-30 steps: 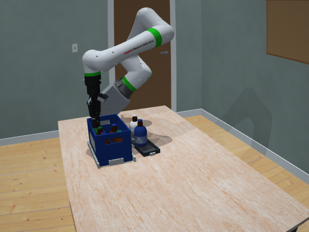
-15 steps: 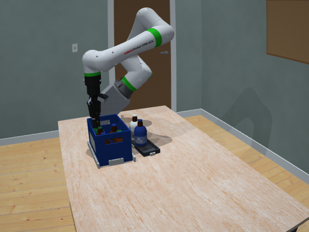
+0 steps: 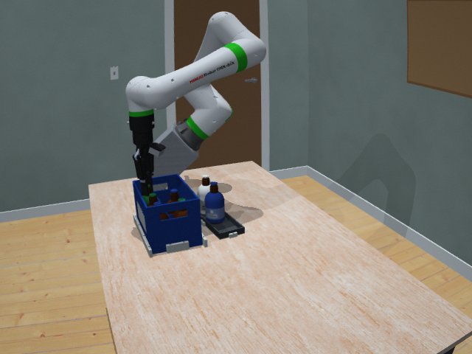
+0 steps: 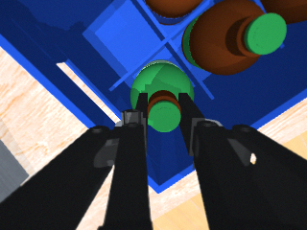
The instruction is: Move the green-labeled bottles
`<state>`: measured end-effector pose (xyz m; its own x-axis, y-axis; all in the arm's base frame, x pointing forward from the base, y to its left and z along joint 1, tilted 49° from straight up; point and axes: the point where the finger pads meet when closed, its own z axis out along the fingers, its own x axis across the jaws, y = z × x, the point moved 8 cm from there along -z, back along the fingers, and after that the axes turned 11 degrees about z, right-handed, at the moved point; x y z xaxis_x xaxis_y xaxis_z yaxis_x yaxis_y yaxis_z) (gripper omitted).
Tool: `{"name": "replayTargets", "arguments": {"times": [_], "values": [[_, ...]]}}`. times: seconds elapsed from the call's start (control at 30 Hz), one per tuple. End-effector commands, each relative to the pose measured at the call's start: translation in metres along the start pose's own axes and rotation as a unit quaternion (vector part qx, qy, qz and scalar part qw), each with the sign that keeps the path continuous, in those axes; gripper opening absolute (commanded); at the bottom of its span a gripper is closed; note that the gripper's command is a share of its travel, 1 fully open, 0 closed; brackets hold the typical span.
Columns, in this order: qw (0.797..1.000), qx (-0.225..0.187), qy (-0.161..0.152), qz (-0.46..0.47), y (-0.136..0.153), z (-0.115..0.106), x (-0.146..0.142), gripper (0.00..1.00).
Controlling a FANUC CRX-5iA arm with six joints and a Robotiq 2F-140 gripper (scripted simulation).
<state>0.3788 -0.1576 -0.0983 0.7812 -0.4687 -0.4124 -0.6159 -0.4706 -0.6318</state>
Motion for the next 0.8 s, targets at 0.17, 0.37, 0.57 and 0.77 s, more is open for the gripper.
{"name": "replayTargets", "arguments": {"times": [0.17, 0.37, 0.57, 0.77], "values": [[1.0, 0.0, 0.001, 0.0, 0.0002, -0.001, 0.0004, 0.1], [1.0, 0.0, 0.001, 0.0, 0.0002, -0.001, 0.0004, 0.1], [1.0, 0.0, 0.001, 0.0, 0.0002, -0.001, 0.0004, 0.44], [1.0, 0.0, 0.001, 0.0, 0.0002, -0.001, 0.0004, 0.44]]}}
